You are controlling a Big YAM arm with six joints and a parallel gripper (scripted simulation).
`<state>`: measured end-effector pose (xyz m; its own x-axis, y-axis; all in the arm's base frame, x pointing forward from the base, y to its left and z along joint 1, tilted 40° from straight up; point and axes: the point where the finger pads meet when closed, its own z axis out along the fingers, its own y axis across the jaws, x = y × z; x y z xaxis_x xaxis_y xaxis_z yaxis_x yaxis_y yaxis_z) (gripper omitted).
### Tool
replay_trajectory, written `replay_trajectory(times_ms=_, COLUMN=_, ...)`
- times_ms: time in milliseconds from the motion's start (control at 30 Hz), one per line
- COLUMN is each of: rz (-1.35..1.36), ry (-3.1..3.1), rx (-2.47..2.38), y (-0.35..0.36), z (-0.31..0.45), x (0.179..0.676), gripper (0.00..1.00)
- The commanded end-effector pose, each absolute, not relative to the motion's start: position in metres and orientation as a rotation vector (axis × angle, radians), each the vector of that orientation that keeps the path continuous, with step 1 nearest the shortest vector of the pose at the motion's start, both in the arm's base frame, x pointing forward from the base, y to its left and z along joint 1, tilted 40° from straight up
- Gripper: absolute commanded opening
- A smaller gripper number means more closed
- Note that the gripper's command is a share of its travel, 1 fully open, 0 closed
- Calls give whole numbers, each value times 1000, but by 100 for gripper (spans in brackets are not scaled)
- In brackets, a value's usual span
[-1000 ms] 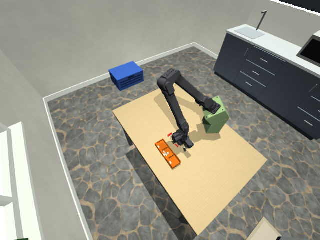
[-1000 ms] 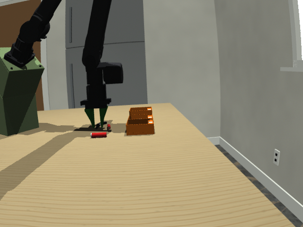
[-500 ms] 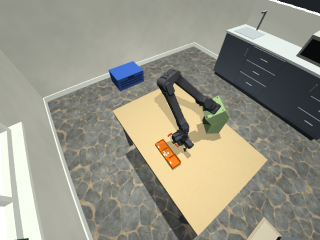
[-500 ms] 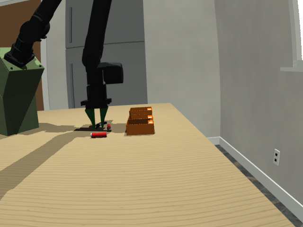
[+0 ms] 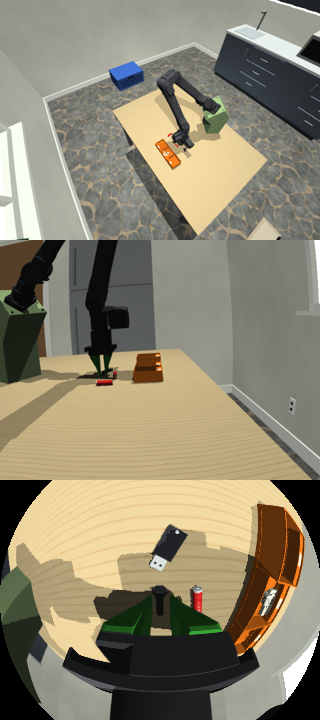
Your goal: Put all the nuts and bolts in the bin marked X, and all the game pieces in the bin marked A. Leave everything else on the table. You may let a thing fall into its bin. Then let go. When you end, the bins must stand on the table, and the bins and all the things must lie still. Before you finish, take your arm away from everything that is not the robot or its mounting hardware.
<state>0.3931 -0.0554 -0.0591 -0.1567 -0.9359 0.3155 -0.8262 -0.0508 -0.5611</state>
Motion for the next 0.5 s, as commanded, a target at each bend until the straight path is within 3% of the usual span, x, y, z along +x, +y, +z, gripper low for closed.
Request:
replay_trajectory(times_ms=0, rz=-971, ry=2047, rx=-1945, y=-51, z=-67, x=378, gripper=10)
replay_trajectory(times_ms=467, rz=-971, ry=2045, rx=-1944, y=-50, z=-66, x=378, gripper=10)
